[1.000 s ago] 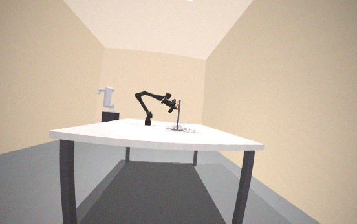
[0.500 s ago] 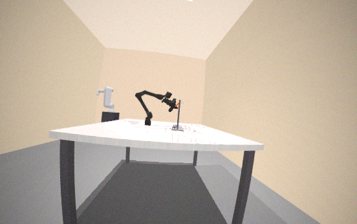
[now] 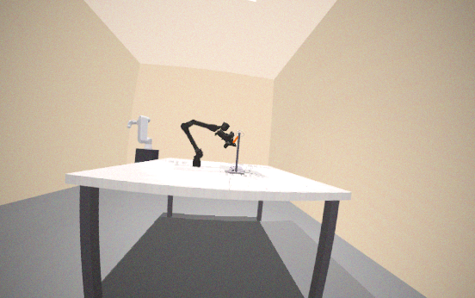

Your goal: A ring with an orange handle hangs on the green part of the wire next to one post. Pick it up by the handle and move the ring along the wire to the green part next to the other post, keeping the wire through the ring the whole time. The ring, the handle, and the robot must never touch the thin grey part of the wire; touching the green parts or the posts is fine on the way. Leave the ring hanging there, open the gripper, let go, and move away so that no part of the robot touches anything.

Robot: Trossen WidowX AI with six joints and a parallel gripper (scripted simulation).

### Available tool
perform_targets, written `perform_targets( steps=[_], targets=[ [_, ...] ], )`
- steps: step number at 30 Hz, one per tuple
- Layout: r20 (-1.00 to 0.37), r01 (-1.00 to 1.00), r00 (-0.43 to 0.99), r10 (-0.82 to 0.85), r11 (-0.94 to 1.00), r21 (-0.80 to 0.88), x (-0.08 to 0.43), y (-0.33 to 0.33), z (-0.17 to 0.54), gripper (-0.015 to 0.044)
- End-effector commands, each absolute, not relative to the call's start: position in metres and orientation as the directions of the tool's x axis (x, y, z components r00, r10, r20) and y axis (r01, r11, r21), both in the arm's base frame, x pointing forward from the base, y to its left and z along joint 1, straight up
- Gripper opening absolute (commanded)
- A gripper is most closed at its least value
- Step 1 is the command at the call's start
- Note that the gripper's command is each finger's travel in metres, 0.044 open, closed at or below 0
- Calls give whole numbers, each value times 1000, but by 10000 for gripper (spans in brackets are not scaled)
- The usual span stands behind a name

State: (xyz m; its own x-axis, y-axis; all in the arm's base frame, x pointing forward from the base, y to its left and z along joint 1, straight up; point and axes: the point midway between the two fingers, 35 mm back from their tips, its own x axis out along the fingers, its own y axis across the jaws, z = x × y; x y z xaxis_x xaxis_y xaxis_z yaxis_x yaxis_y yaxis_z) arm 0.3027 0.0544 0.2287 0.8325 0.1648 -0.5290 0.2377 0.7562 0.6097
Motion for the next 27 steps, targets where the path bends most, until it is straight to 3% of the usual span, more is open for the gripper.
perform_targets(
  steps=[1, 14, 27],
  targets=[
    [-553, 239, 825, 116, 816, 527, 302, 47, 227, -150],
    [-621, 228, 777, -100, 965, 131, 293, 11, 213, -150],
    [-588, 179, 741, -323, 940, -291, 285, -30, 215, -150]
  ],
)
